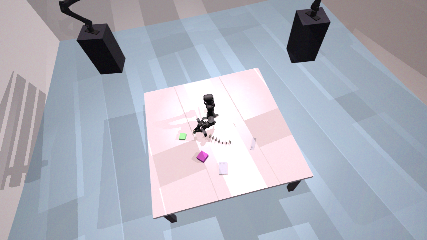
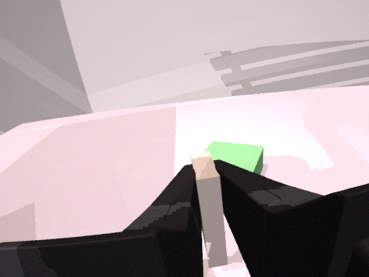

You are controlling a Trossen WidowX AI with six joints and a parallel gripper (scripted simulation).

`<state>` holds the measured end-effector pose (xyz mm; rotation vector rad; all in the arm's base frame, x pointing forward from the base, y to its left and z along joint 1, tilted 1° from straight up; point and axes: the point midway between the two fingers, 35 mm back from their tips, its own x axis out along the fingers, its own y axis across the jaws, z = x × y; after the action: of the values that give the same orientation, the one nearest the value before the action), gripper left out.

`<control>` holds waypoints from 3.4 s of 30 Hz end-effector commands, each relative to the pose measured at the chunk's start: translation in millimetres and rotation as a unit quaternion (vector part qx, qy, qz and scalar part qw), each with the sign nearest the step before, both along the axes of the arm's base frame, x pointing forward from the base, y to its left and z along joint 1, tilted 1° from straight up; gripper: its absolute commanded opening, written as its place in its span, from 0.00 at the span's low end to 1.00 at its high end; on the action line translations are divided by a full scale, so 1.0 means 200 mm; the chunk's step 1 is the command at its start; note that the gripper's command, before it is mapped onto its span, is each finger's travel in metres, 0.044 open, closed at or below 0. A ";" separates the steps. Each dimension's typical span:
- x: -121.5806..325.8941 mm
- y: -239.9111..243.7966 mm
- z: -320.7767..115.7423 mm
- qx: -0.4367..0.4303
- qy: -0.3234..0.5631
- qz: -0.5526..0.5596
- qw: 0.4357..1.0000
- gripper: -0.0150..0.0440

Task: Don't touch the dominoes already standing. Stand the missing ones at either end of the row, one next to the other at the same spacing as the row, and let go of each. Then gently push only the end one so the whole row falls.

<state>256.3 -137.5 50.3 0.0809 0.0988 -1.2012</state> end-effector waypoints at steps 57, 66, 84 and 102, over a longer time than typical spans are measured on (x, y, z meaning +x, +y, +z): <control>0.17 -0.08 -0.02 0.024 0.160 0.044 0.986 1.00; 0.36 -0.21 -0.10 0.105 0.499 0.230 0.829 1.00; 0.20 -0.22 0.17 0.210 0.603 0.470 0.609 1.00; 0.04 -0.13 0.27 0.266 0.605 0.525 0.537 1.00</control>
<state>274.5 -171.0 90.3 -0.3140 1.5381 0.1687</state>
